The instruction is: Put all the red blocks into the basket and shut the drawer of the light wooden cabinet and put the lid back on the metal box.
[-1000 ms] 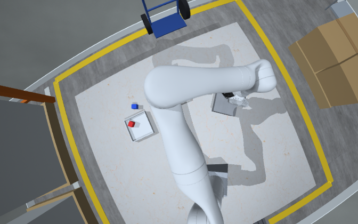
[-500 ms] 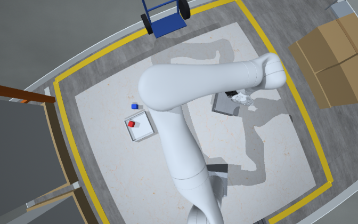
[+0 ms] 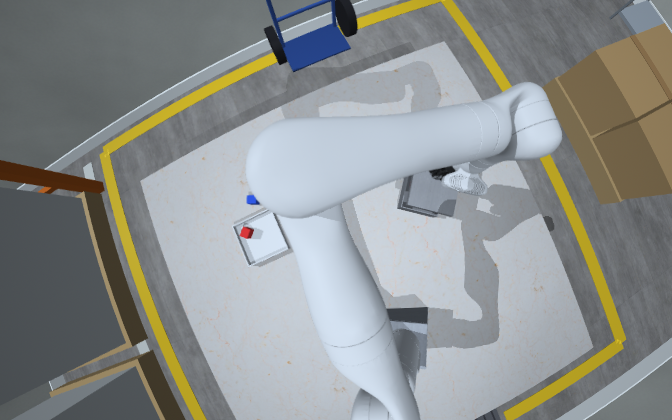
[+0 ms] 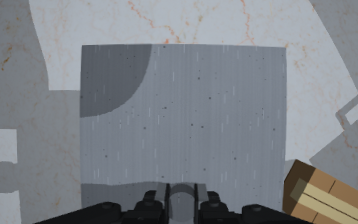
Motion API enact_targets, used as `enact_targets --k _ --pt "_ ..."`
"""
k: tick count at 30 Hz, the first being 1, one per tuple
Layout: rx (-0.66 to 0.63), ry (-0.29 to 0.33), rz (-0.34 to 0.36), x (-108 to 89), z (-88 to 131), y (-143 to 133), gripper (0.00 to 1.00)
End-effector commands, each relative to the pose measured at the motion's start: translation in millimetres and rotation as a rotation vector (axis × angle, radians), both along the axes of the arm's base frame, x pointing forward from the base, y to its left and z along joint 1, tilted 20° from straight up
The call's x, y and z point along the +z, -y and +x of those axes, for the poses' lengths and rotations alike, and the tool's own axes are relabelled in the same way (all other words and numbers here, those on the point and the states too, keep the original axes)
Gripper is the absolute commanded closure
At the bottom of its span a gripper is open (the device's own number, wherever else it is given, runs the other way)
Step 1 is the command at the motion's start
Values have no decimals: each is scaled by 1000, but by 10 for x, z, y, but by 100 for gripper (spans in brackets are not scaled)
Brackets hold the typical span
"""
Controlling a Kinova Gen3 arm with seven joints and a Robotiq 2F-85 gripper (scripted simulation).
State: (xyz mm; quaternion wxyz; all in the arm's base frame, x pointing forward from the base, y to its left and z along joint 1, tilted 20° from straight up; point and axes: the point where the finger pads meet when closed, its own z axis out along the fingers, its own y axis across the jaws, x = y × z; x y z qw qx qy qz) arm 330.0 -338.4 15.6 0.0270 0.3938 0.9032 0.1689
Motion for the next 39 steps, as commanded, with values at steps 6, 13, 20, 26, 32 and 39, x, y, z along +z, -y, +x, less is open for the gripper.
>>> enact_targets --k 6,13,20,26,32,39 --pt "-1 1 -1 138 -24 46 90" --pt "-1 1 -1 173 -31 56 90" --pt "-2 1 -1 177 -45 59 90" --pt "-36 -10 0 138 -290 80 90" --pt "-176 -55 16 14 -1270 -28 90" --pt "-353 -108 60 -40 -2122 -494 90"
